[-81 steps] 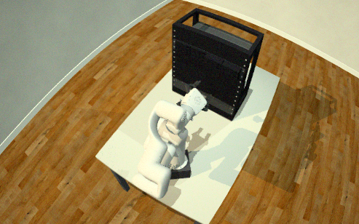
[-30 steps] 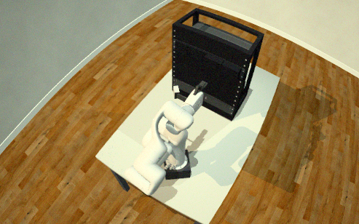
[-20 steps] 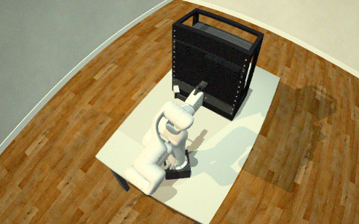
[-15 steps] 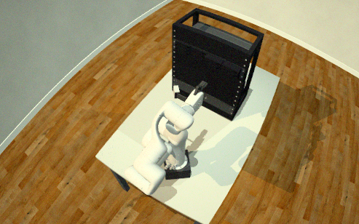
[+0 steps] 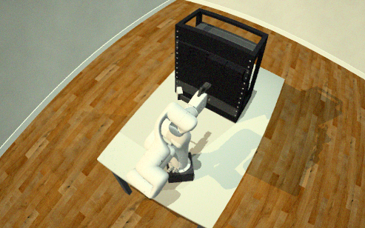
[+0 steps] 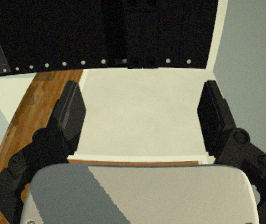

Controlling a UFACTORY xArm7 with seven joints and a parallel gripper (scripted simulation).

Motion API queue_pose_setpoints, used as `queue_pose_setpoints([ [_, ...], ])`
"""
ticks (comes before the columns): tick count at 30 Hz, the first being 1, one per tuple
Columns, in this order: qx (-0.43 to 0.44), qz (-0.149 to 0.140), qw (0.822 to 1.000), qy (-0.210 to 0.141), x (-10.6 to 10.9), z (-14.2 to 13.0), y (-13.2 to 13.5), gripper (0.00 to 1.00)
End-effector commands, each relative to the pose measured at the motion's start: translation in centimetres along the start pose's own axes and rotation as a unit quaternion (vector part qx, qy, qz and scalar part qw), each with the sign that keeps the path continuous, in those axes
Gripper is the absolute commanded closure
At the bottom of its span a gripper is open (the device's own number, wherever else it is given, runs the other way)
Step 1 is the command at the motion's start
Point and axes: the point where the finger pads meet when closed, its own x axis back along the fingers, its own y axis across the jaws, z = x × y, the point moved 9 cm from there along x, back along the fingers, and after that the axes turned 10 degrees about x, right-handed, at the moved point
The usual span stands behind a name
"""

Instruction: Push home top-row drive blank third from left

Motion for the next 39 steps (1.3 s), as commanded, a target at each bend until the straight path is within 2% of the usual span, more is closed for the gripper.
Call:
queue_pose_setpoints([
  [1, 0.000, -0.001, 1.000, 0.000, -0.3, -0.1, 0.1, 0.00],
  [16, 0.000, -0.001, 1.000, 0.000, -6.0, -0.8, 0.4, 0.00],
  [18, 0.000, -0.001, 1.000, 0.000, -6.0, -0.8, 0.4, 0.00],
  [33, 0.000, -0.001, 1.000, 0.000, -10.8, -1.4, 0.7, 0.00],
  [39, 0.000, -0.001, 1.000, 0.000, -11.7, -1.5, 0.8, 0.00],
])
